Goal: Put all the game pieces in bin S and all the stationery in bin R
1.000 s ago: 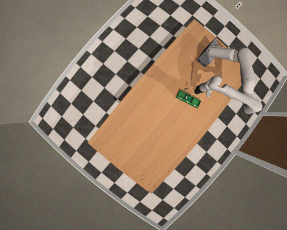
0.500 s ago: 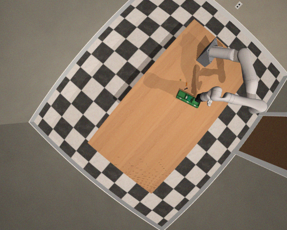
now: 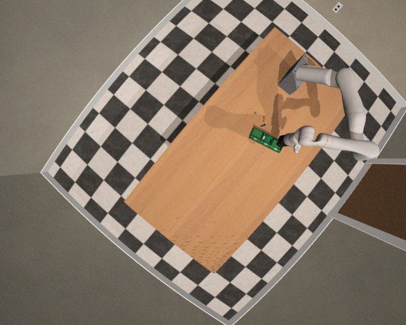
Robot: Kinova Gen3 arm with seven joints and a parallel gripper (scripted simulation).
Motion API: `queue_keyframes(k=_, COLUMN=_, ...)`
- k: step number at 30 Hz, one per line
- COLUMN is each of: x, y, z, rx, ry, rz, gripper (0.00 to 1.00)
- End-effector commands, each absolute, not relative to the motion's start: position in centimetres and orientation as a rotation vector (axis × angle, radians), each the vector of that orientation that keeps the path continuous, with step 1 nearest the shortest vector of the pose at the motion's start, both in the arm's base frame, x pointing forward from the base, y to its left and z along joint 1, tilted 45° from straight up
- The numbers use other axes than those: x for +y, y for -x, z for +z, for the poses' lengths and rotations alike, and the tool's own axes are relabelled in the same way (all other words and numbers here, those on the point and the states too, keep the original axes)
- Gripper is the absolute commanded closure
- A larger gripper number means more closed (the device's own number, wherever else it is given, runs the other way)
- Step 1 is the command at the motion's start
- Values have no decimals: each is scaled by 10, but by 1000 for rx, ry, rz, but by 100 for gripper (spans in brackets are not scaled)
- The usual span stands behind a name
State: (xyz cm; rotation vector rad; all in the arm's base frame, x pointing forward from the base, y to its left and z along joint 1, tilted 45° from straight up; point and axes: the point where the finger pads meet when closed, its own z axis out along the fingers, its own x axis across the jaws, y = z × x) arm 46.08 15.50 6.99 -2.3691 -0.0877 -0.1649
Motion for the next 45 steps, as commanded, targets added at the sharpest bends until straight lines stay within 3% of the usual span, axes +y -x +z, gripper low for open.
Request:
queue_keyframes(k=1, x=154, y=-461, z=70, rx=-86, ry=2369, rz=-167, gripper=51)
queue_keyframes(k=39, x=179, y=-464, z=42, rx=-86, ry=2369, rz=-167, gripper=51)
queue_keyframes(k=40, x=179, y=-464, z=42, rx=-86, ry=2369, rz=-167, gripper=35)
queue_keyframes(k=45, x=179, y=-464, z=42, rx=-86, ry=2369, rz=-167, gripper=35)
